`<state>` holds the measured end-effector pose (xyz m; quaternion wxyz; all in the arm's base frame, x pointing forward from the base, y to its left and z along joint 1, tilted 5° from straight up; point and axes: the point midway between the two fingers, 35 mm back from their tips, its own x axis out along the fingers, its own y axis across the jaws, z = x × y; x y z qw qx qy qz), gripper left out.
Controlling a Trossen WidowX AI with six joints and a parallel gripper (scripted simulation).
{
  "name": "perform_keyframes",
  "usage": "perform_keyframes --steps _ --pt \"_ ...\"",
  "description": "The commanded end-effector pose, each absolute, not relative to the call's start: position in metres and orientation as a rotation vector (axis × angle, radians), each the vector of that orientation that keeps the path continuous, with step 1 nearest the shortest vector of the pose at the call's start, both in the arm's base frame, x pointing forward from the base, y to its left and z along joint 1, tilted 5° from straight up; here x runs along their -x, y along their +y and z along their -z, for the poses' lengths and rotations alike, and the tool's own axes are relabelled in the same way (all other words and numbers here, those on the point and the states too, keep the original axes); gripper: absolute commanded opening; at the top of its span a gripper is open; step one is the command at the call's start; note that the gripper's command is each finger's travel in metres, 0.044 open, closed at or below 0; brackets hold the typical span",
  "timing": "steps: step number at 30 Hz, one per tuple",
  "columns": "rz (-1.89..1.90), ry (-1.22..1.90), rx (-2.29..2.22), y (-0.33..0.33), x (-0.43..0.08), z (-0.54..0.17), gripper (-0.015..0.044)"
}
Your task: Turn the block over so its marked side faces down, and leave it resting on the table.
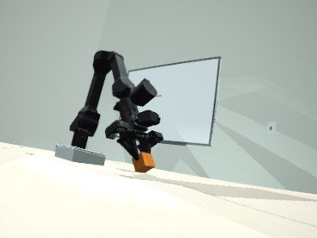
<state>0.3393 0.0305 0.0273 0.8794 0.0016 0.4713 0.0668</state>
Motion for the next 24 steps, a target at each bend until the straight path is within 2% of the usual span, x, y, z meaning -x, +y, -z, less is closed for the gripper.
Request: perform_keyframes --steps 1,24 --pt "-0.14 0.952 -0.012 0.032 -0.34 -0.016 0.0" --pt "-0.133 0.631 -0.035 0.033 -0.336 0.004 0.0"
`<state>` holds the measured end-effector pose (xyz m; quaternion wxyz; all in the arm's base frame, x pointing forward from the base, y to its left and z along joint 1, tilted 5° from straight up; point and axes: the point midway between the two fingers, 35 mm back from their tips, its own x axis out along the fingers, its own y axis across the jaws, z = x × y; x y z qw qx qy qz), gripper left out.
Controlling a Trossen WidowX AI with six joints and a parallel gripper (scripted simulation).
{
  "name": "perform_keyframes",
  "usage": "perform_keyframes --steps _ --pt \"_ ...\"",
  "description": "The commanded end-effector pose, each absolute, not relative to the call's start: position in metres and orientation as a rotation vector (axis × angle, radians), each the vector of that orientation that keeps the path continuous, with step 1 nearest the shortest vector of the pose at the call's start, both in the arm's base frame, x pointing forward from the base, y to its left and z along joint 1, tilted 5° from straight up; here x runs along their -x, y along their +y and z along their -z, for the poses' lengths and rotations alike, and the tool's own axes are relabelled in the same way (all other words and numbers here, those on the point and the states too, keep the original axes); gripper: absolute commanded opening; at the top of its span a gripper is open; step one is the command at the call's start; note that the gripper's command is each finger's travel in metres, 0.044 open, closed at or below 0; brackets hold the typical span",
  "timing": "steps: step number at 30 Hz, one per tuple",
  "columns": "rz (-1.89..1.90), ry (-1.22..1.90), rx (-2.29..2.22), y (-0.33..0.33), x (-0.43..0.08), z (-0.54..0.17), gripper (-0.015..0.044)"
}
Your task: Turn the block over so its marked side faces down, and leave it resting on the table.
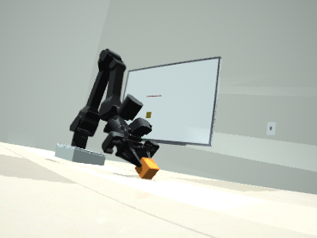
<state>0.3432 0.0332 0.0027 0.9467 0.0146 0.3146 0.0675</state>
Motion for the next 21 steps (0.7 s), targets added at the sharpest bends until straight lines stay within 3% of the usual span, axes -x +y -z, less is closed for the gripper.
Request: perform_keyframes --steps 1,21 --pt "-0.133 0.617 -0.036 0.0328 -0.3346 0.0033 0.0" --pt "-0.132 0.518 -0.044 0.0324 -0.3267 -0.0037 0.0"
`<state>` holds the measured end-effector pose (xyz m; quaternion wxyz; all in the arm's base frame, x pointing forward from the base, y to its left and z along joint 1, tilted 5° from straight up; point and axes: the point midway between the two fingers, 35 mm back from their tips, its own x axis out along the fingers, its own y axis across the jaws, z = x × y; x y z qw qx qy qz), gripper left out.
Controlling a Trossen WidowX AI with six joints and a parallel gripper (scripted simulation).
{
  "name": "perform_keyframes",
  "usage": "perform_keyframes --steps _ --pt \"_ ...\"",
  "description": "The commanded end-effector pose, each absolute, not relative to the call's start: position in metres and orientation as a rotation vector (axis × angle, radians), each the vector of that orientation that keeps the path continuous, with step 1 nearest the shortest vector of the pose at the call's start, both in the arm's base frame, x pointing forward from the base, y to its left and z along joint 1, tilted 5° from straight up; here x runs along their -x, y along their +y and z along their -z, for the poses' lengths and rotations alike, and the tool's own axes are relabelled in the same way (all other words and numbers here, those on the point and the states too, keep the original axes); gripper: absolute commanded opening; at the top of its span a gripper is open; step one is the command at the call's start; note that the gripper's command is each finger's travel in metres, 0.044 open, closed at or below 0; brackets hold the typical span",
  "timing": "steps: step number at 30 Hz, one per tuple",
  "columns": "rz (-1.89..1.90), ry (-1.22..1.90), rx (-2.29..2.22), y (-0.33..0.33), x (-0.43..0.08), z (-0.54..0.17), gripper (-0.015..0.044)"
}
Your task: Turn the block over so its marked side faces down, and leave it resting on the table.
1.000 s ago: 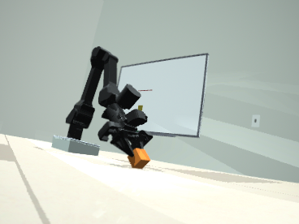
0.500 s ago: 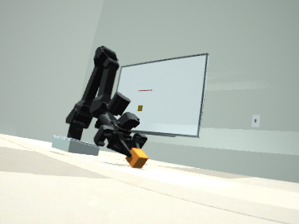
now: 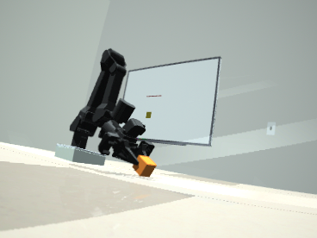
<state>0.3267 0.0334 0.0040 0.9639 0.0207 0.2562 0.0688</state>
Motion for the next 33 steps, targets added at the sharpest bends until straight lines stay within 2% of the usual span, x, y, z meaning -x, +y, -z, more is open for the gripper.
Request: perform_keyframes --steps 1,4,21,33 --pt "-0.132 0.518 -0.044 0.0324 -0.3267 -0.0037 0.0" --pt "-0.132 0.518 -0.044 0.0324 -0.3267 -0.0037 0.0" --pt "-0.132 0.518 -0.044 0.0324 -0.3267 -0.0037 0.044" --pt "-0.132 0.518 -0.044 0.0324 -0.3267 -0.0037 0.044"
